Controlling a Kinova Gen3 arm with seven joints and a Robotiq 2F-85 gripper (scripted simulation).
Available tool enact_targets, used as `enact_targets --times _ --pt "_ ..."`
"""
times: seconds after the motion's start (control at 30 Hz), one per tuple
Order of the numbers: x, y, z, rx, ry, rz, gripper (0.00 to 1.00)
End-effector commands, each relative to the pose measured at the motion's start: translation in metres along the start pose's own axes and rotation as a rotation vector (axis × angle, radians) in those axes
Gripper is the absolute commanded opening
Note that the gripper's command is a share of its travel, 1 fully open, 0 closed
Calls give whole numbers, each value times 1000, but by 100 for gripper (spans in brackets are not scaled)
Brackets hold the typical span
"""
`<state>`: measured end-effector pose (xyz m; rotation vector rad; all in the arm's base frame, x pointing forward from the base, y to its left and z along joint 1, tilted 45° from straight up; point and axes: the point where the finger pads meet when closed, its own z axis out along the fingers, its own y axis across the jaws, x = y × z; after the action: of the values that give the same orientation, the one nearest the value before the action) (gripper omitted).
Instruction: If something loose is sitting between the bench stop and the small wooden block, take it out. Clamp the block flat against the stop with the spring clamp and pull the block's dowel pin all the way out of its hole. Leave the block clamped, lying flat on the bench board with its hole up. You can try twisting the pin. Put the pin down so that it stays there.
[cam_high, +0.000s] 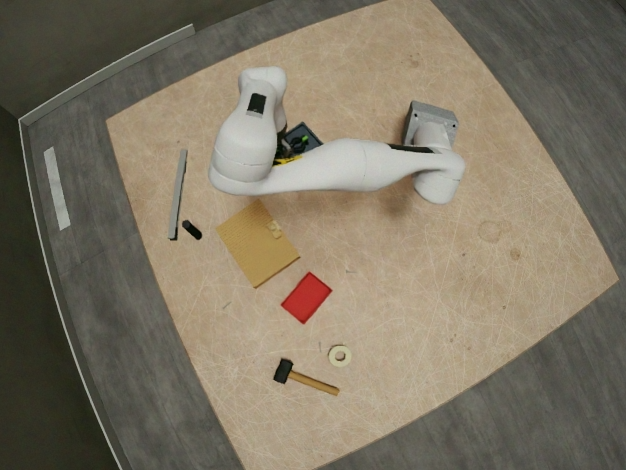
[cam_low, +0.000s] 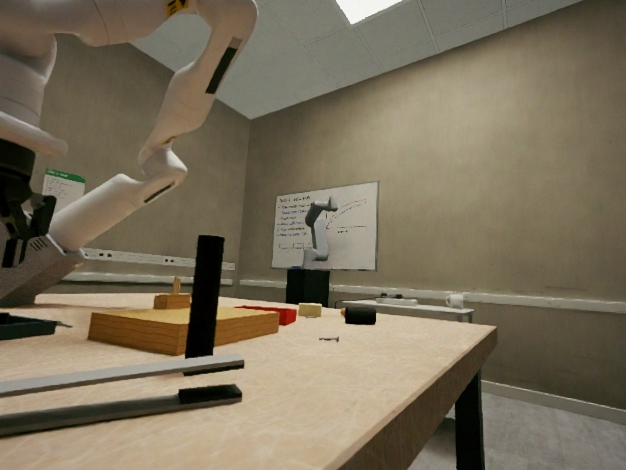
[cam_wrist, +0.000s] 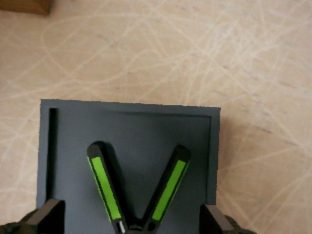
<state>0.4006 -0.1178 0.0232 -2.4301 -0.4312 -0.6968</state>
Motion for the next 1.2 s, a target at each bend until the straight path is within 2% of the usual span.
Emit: enact_targets --times 0.0,1.17 --pt "0 1 0 -2 1 0 77" --pt "2 1 29 -1 1 1 77"
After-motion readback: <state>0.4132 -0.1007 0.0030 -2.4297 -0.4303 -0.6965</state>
